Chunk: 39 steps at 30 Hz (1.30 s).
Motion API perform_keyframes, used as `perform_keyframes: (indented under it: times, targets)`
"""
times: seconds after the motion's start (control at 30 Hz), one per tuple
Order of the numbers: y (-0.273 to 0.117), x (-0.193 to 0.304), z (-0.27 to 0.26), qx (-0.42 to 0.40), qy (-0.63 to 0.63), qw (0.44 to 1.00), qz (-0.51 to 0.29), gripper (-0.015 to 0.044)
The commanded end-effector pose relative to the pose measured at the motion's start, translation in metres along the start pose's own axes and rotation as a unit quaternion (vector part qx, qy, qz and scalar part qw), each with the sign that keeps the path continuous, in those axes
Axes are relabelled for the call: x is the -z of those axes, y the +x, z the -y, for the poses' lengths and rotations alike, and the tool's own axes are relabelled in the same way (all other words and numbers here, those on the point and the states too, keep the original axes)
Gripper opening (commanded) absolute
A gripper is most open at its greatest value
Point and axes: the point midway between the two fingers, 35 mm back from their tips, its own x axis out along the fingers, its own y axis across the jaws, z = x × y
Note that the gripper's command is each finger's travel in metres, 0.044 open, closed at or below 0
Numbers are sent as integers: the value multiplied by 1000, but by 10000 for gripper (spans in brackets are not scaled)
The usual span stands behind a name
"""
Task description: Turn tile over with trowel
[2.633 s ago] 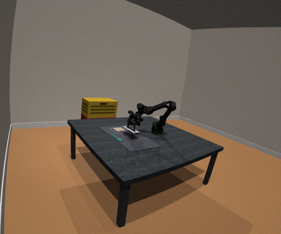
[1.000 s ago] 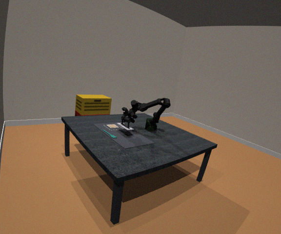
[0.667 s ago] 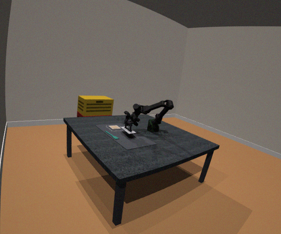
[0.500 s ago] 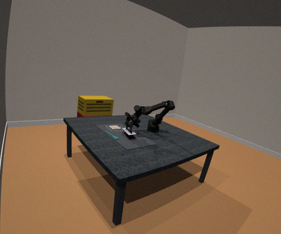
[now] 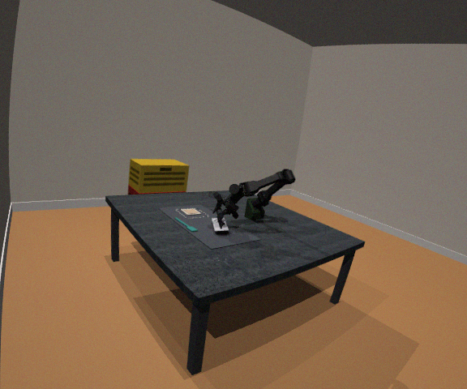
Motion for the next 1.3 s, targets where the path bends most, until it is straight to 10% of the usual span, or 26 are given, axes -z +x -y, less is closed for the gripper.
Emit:
perform_keyframes:
  times: [0.0,1.27]
  targets:
    - [-10,-12,-4,16,22,999,-17,0]
    - [-64,-45,-72,84,111,983,-123,0]
